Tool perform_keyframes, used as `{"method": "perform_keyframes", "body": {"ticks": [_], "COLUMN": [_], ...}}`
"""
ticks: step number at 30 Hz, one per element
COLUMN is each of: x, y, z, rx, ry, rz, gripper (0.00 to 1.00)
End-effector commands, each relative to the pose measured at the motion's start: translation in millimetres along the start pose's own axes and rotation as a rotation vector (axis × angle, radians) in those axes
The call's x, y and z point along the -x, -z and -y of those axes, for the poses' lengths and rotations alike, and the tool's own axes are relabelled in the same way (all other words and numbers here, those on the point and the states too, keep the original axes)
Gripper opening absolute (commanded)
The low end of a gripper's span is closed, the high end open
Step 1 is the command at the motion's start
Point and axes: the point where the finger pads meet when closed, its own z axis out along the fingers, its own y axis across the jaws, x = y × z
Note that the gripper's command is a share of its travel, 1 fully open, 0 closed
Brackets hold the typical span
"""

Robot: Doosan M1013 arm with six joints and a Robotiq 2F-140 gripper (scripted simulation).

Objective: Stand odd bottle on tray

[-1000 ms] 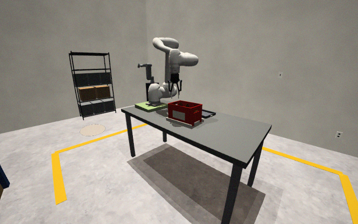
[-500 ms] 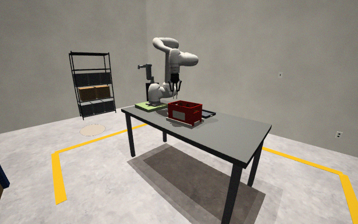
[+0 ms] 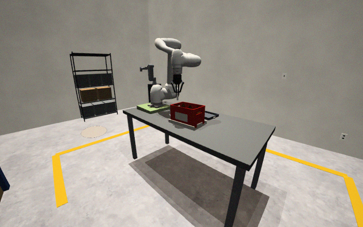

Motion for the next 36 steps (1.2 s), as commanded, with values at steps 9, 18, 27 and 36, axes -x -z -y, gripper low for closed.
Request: {"method": "perform_keyframes", "body": {"ticks": [9, 18, 27, 36], "x": [-1, -1, -6, -68], "y": [4, 4, 4, 4], "z": [1, 1, -4, -58], "rx": [0.001, 0.001, 0.001, 0.001], "ry": [0.001, 0.001, 0.001, 0.001], "rz": [0.000, 0.000, 0.000, 0.000], "gripper": [0.00, 0.00, 0.00, 0.00]}}
